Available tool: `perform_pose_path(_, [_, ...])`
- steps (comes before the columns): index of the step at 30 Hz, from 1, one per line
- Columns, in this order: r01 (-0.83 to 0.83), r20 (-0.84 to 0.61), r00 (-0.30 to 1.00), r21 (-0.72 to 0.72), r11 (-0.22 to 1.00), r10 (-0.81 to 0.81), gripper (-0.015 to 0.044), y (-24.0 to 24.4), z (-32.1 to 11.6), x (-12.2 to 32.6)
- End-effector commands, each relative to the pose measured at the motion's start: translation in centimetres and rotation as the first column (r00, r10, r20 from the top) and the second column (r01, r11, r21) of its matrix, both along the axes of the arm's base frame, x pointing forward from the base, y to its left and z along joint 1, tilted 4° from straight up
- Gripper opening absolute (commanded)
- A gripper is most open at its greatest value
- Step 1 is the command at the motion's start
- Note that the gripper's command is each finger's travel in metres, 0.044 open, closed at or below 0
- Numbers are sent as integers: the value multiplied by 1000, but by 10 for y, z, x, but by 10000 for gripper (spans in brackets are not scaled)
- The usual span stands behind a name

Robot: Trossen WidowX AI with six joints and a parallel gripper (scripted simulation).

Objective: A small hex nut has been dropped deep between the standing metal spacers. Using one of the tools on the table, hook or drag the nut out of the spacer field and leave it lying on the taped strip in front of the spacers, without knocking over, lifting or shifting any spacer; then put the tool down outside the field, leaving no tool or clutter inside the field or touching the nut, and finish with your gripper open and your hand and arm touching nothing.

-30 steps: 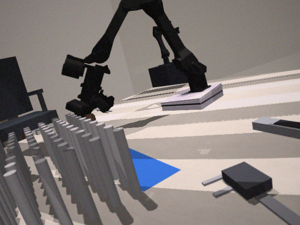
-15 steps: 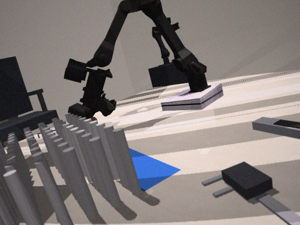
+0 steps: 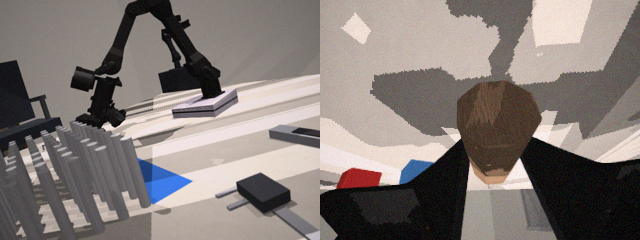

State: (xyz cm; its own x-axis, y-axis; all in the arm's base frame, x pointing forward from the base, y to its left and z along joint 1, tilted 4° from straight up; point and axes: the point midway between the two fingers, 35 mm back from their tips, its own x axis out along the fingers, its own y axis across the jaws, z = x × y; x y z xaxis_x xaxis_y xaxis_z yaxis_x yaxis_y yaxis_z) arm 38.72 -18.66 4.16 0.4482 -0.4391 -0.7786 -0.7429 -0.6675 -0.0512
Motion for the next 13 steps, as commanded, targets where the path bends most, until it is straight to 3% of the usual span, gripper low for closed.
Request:
perform_pose_path(1, [0,2,1000,-1,1000,0,105,0,1,0])
perform_pose_path(13, [0,2,1000,-1,1000,0,420,0,1,0])
